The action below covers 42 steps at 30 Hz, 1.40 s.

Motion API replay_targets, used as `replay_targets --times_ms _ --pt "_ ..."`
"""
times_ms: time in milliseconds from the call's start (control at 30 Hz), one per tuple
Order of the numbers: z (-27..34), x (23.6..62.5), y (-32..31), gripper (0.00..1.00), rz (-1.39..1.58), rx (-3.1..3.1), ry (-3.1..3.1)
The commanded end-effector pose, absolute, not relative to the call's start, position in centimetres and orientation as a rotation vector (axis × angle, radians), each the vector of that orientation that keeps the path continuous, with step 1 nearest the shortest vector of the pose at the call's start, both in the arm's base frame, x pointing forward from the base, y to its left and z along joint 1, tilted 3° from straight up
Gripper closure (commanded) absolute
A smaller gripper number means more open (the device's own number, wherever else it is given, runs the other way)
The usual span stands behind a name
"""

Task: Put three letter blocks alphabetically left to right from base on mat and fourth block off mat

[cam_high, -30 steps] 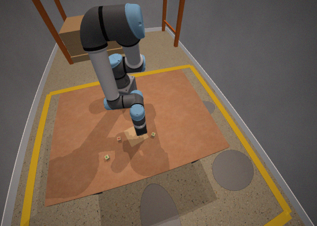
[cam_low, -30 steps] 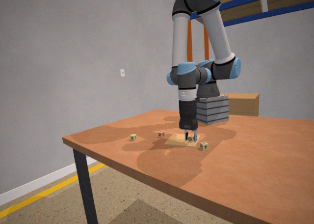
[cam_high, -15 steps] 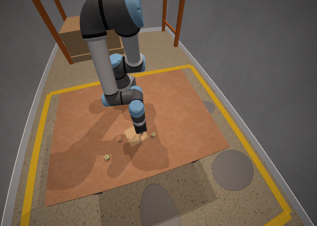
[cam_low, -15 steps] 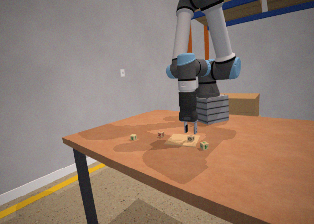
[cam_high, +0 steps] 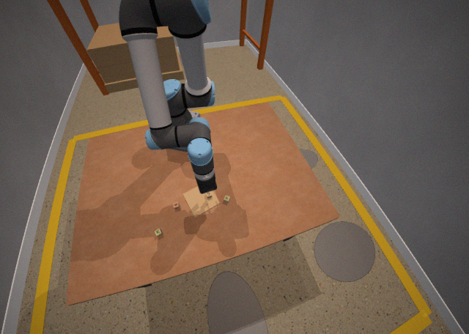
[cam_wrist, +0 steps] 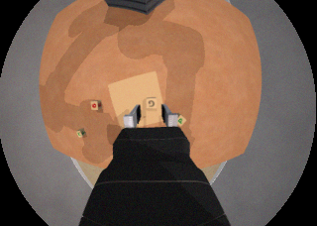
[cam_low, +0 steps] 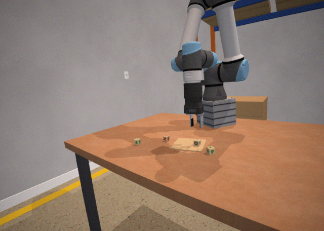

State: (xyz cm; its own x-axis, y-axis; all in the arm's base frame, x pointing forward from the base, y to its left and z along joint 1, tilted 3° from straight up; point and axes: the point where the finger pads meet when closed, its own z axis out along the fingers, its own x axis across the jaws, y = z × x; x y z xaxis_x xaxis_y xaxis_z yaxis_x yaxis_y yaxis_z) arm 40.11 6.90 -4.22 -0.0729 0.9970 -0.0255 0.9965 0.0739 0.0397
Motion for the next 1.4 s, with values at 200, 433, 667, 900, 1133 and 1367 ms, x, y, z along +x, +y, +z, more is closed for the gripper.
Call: replay_targets --times_ms 200,433,667,900,1133,1367 --pt "-3.65 40.1 6.91 0.0 0.019 2.107 2.268" --pt "-3.65 40.1 6.91 0.0 0.019 2.107 2.268" --pt "-3.65 40.1 6.91 0.0 0.019 2.107 2.268" --pt "-3.65 40.1 6.91 0.0 0.019 2.107 2.268" --pt "-3.65 40.21 6.73 0.0 0.018 2.091 2.282" --pt "-3.64 40.49 6.27 0.0 0.017 2.052 2.318"
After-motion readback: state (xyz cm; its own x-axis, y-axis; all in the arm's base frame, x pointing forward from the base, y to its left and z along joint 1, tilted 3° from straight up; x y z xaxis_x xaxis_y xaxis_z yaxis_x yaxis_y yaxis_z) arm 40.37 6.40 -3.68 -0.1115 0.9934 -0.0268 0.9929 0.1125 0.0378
